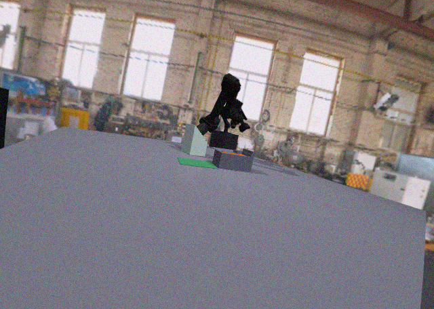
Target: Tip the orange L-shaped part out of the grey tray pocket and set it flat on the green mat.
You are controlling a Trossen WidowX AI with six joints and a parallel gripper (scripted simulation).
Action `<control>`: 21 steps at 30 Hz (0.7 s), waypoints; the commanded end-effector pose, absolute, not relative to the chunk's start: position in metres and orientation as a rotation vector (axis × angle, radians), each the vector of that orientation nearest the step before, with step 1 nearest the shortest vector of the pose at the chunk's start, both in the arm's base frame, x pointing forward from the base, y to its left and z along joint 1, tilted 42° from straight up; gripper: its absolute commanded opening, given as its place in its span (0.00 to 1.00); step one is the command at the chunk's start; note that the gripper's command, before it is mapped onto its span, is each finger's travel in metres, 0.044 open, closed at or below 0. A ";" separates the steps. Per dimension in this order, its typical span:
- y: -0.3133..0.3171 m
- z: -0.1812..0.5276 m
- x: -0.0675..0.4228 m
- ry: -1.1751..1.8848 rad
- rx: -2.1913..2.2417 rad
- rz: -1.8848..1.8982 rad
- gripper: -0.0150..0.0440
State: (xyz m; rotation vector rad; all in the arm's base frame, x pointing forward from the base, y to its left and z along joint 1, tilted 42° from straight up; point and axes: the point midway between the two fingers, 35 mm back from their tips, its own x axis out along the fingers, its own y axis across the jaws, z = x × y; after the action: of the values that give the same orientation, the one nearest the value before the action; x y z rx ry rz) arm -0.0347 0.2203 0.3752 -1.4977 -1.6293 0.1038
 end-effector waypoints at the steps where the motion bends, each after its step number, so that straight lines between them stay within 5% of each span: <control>1: 0.222 0.375 -0.034 -1.629 -1.500 0.109 0.89; 9: 0.274 0.353 0.002 -1.534 -1.601 0.345 0.56; 21: 0.309 0.277 0.135 -0.917 -1.677 0.866 0.56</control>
State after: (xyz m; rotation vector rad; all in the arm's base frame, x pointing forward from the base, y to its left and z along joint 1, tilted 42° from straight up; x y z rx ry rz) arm 0.0887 0.3088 0.3039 -1.6992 -1.1744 0.7019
